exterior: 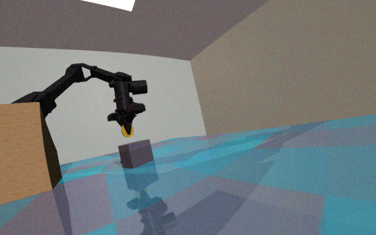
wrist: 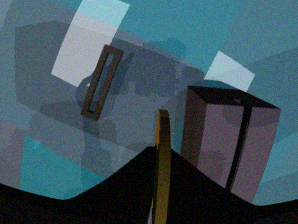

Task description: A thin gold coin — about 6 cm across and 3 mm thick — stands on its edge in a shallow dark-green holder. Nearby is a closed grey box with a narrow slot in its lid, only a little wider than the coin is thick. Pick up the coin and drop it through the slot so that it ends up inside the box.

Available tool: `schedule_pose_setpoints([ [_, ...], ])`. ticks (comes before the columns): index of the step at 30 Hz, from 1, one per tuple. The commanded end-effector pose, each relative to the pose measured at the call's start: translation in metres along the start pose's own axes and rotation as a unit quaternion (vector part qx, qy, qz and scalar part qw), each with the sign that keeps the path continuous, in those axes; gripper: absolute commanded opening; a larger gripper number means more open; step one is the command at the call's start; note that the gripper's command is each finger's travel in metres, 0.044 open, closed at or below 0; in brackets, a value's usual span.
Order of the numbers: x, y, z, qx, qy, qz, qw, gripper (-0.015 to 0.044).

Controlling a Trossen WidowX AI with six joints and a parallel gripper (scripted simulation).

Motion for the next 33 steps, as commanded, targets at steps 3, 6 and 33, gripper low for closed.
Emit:
schedule_pose_setpoints([
  [3, -0.017, -0.002, 0.000, 0.001, -0.003, -0.003, 1.000, 0.0000],
  [6, -0.024, -0.004, 0.000, 0.001, -0.003, -0.003, 1.000, 0.0000],
  [33, -0.058, -0.017, 0.001, 0.000, 0.001, 0.001, 1.000, 0.0000],
])
Point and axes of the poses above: the point midway between the two fingers, 35 mm back from their tips, its own z axis out along the fingers, its own x axis across the jaws, y = z × x, the point moved 4 cm from there along -z, back along the fingers, and after that the axes turned 7 degrees about z, right-handed, at the moved point
